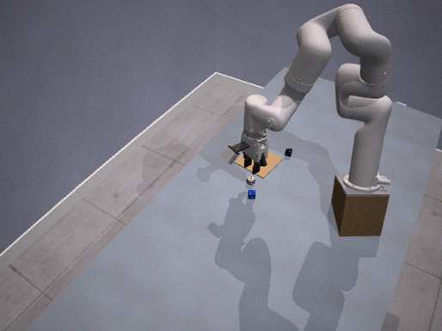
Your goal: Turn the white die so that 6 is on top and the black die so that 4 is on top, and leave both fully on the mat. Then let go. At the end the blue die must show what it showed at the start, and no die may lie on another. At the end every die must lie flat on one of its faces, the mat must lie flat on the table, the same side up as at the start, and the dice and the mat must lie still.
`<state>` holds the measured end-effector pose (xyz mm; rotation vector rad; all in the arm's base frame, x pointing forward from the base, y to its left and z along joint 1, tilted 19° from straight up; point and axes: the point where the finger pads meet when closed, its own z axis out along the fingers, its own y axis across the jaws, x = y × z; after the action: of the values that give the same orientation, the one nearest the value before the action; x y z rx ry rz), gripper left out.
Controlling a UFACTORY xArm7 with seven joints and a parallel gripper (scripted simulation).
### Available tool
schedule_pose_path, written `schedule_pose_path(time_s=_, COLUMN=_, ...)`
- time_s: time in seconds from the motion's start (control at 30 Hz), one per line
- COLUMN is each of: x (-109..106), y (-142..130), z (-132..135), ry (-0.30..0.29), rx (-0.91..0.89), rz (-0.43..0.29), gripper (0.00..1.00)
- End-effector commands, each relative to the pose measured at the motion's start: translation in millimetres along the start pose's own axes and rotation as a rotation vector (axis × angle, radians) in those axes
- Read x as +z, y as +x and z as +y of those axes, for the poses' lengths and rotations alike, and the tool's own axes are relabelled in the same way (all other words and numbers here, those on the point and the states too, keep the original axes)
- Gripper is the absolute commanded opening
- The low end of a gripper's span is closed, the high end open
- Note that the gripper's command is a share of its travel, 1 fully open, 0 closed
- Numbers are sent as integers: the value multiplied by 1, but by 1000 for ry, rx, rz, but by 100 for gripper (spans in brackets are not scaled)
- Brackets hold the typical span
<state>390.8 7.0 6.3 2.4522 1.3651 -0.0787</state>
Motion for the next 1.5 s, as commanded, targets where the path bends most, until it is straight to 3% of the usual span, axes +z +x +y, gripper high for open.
schedule_pose_path(time_s=0.0, x=2, y=1, z=1, ry=-2, rx=0, rz=3, gripper=42)
schedule_pose_path(time_s=0.87, x=38, y=2, z=2, ry=-2, rx=0, rz=3, gripper=42)
schedule_pose_path(time_s=1.47, x=42, y=2, z=2, ry=-2, rx=0, rz=3, gripper=42)
